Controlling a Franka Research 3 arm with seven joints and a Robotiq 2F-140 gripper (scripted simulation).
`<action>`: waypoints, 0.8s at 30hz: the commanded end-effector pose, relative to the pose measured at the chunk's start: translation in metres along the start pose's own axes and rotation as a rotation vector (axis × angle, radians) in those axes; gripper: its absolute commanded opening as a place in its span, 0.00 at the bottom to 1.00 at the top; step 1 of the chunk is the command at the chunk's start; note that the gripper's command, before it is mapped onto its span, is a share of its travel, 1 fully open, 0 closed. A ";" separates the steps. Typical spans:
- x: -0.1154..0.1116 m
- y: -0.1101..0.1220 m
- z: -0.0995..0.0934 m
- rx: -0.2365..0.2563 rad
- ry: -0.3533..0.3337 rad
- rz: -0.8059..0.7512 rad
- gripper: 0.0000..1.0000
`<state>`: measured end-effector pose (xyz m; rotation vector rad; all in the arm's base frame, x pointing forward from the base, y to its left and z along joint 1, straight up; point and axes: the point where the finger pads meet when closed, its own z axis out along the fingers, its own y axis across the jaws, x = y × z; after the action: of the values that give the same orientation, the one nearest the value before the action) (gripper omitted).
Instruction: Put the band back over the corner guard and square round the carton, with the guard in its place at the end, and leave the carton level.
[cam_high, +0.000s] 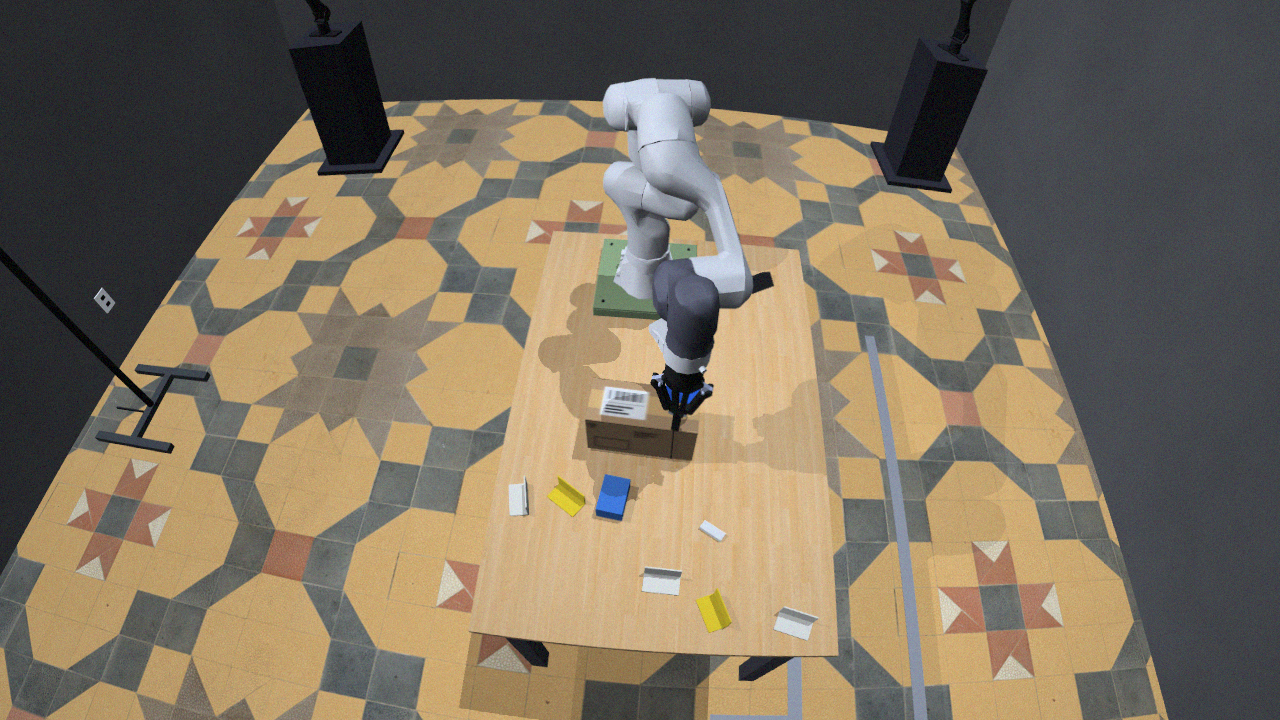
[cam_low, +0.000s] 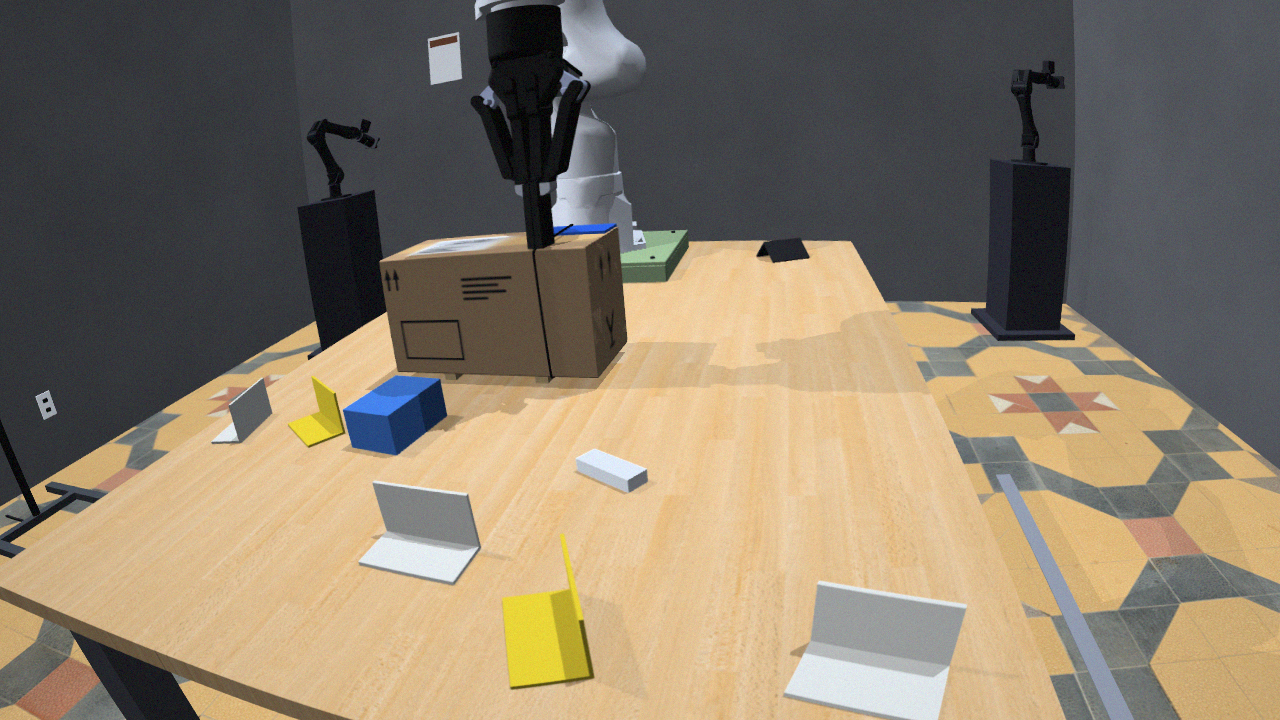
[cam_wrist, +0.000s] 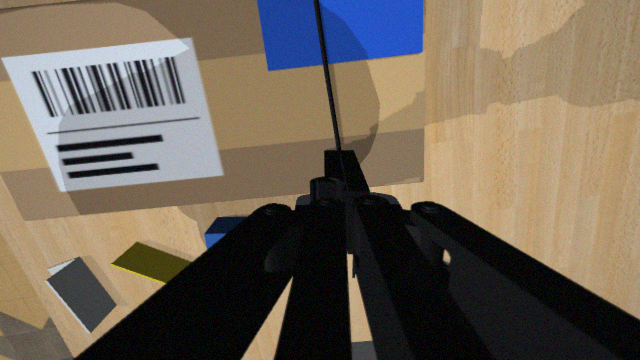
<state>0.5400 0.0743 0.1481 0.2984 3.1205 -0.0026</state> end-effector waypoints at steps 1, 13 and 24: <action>0.001 0.004 0.000 -0.001 0.002 0.001 0.10; 0.001 0.004 0.000 -0.001 0.002 0.001 0.18; 0.001 0.004 0.000 -0.001 0.002 0.001 0.18</action>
<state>0.5400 0.0771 0.1484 0.2949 3.1203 -0.0021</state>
